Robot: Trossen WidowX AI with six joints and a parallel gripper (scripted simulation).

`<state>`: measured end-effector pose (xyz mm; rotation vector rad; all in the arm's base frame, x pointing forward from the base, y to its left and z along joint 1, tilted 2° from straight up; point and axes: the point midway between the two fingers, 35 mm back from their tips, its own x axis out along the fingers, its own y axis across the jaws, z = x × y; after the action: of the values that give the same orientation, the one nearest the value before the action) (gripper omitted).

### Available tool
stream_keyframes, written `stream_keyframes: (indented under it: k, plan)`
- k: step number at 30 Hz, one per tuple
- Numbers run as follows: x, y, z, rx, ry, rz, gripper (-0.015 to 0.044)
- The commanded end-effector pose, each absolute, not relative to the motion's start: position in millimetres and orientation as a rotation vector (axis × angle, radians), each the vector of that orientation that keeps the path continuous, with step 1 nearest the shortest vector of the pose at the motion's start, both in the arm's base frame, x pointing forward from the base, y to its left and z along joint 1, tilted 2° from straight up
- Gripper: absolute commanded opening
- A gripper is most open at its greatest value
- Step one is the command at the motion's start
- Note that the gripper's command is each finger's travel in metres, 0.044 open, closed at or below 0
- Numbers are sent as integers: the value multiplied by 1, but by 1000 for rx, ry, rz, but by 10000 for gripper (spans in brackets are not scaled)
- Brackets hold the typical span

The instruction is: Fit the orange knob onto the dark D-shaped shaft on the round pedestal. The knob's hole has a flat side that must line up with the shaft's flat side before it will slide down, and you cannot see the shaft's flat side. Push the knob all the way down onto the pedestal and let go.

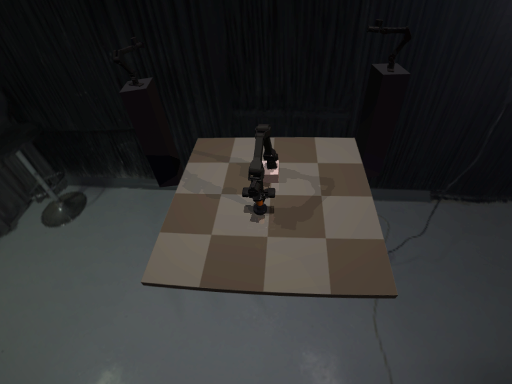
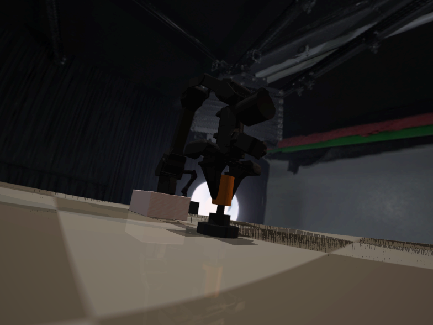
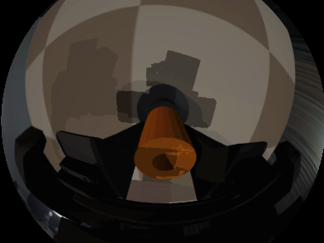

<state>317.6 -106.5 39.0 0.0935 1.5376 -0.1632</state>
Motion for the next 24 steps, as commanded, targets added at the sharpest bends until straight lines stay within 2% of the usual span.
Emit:
stream_keyframes:
  k: [1,24]
  plan:
    - [317,-106,42,91,1539,-160,0]
    - [321,-108,39,49,1542,-119,0]
